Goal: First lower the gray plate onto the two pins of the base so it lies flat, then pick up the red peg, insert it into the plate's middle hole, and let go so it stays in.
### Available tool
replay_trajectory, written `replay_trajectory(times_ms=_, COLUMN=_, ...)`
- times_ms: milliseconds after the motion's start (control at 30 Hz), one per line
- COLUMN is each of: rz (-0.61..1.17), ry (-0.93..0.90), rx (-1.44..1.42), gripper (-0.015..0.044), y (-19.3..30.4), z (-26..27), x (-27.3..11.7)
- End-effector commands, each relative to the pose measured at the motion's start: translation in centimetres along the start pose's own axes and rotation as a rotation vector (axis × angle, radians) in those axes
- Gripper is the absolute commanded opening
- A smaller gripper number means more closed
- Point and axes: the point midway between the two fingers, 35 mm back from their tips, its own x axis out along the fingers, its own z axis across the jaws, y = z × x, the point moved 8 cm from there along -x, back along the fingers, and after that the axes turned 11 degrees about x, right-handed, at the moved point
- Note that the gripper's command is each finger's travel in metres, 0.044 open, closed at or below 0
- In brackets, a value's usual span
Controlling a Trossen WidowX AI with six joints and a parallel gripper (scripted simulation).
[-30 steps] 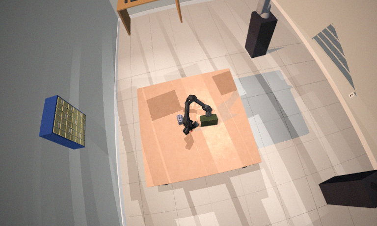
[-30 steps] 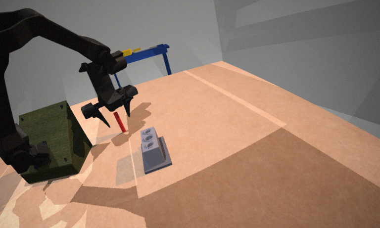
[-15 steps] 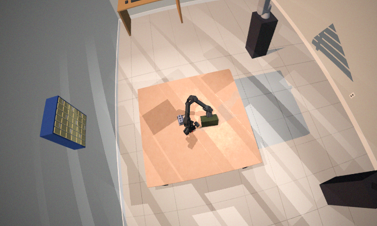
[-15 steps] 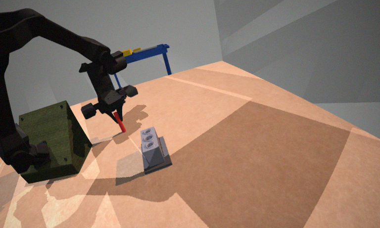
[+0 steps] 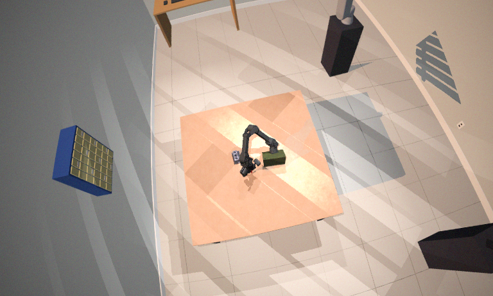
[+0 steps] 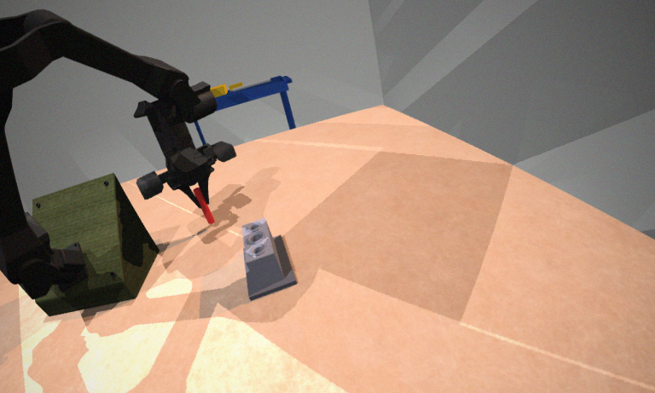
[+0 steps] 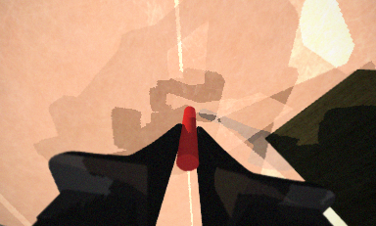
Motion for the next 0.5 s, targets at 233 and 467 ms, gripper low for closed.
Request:
replay_trajectory(times_ms=233, rz=0.009, ry=-0.009, rx=0.007, gripper=0.0, y=0.1, z=0.5, x=-3.7)
replay_trajectory(times_ms=467, rz=0.009, ry=-0.009, rx=0.007, gripper=0.0, y=0.1, z=0.5, x=-5.9)
